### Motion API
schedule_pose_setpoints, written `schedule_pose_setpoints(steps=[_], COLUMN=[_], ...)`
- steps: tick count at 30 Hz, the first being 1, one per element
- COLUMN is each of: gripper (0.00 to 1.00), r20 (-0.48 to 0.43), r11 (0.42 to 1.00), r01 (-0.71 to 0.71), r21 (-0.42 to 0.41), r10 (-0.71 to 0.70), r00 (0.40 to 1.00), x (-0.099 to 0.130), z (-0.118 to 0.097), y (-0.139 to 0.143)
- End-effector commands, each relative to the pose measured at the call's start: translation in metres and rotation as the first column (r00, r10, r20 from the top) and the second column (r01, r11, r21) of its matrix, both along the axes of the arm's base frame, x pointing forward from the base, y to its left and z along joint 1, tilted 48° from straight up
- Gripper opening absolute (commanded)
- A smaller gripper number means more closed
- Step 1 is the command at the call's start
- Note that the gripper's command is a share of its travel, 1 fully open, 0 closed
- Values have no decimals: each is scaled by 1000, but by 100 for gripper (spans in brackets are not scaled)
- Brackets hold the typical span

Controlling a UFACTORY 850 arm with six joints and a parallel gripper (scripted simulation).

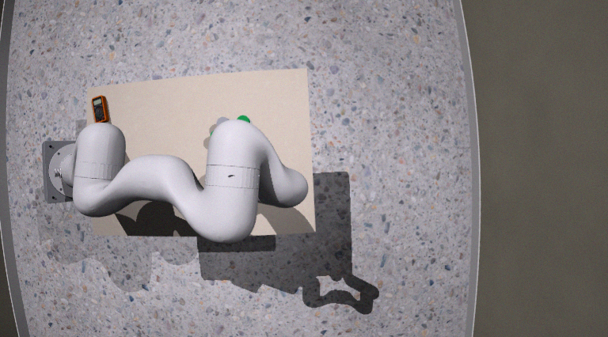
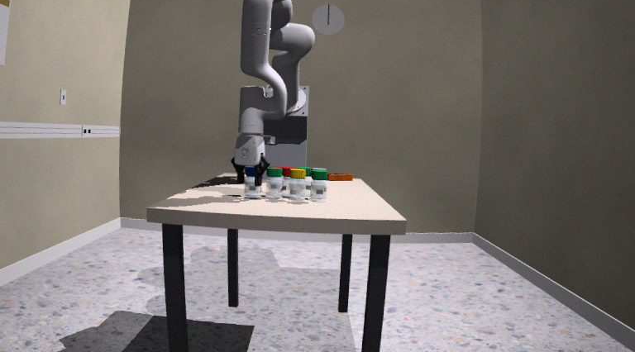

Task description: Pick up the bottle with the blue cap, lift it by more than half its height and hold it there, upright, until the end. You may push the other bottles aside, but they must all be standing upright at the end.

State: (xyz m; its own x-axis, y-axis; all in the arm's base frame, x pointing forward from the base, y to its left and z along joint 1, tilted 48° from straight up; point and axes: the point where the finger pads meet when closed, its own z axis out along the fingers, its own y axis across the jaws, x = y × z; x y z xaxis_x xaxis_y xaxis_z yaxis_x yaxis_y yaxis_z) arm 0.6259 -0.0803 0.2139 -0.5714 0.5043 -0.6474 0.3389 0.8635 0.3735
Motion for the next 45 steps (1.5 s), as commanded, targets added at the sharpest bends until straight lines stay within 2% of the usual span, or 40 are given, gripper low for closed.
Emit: schedule_pose_setpoints(steps=[1,35,45], gripper=[79,79,79], r20=[1,1,1], r11=[1000,1000,1000], r01=[0,0,0], r21=[0,0,0], r10=[0,0,0], r00=[1000,1000,1000], x=[-1,-11,-22], z=[-1,-15,-5], y=[1,11,11])
